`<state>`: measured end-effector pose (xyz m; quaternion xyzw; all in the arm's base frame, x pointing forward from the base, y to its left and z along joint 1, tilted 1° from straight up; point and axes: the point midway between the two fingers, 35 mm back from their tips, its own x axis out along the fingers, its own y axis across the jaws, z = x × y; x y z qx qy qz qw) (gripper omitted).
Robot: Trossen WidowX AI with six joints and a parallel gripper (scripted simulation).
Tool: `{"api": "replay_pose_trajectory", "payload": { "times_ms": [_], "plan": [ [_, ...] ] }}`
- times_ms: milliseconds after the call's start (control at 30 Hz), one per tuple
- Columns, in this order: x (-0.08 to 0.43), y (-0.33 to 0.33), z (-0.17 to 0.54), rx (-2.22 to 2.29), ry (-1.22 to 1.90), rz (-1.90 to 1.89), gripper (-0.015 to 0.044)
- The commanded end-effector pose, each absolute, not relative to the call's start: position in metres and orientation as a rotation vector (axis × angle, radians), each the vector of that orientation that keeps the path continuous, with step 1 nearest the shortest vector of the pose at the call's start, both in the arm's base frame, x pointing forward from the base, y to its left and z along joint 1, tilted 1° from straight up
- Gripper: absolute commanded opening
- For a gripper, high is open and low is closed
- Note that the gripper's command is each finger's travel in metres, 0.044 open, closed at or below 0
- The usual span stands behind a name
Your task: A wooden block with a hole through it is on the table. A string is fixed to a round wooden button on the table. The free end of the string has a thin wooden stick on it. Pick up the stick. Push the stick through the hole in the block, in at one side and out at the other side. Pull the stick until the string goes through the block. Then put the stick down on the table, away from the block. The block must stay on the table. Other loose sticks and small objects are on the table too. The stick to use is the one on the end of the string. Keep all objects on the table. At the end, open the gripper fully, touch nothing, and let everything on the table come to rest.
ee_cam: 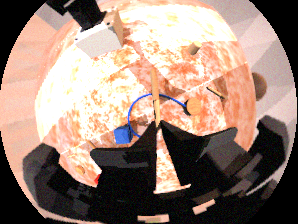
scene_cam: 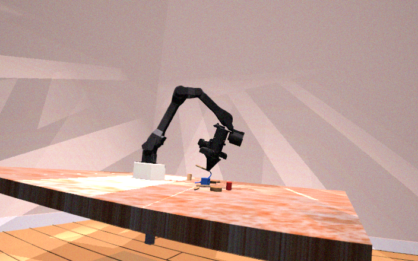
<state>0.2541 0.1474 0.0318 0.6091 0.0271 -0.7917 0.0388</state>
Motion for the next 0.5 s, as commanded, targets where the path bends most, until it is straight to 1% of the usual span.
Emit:
{"api": "replay_pose_trajectory", "payload": {
  "times_ms": [0,467],
  "plan": [
    [0.259,0.148,0.032,1.879,0.08,-2.423,0.0],
    [0.276,0.15,0.033,1.914,0.09,-2.397,0.0]
  ]
}}
